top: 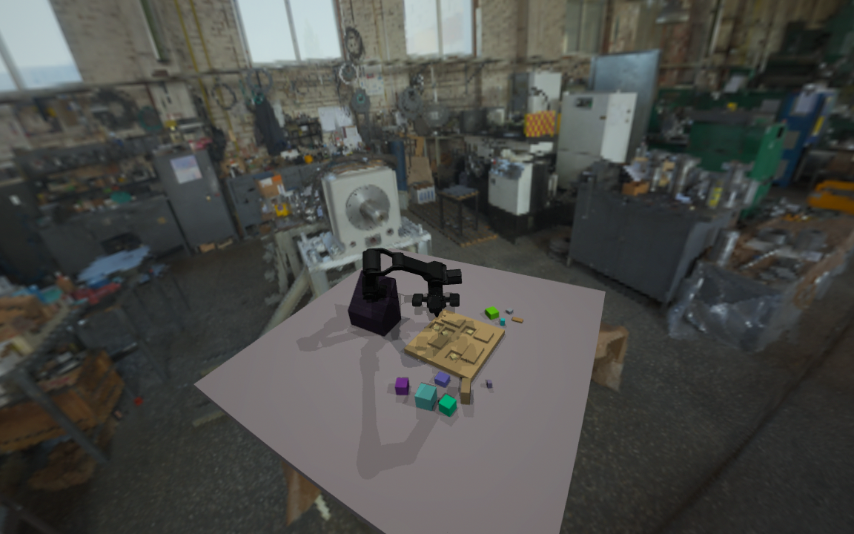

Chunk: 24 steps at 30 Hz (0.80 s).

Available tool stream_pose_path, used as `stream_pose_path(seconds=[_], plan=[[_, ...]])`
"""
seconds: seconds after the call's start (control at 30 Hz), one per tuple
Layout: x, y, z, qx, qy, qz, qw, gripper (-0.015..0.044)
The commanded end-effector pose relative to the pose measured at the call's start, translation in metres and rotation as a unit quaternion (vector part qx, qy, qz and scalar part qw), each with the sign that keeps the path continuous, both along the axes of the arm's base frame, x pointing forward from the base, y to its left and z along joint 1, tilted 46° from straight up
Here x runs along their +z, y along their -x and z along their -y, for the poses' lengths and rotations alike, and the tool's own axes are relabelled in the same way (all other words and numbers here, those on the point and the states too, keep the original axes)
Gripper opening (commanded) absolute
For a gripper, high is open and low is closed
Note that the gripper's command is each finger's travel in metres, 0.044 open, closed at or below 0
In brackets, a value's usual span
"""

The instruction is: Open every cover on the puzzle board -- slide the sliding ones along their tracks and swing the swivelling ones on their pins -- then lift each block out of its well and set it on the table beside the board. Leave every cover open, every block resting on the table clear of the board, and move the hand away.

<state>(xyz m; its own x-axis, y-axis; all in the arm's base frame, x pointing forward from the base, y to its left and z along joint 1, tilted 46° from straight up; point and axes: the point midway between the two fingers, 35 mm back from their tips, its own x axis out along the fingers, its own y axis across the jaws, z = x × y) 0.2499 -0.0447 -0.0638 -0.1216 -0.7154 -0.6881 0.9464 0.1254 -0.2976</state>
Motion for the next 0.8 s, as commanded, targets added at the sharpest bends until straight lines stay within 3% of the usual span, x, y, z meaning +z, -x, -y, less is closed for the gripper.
stream_pose_path(seconds=[0.0, 0.77], plan=[[0.001, 0.005, -0.002, -0.017, 0.0, 0.023, 1.0, 0.0], [-0.034, 0.013, 0.035, -0.017, 0.001, 0.023, 1.0, 0.0]])
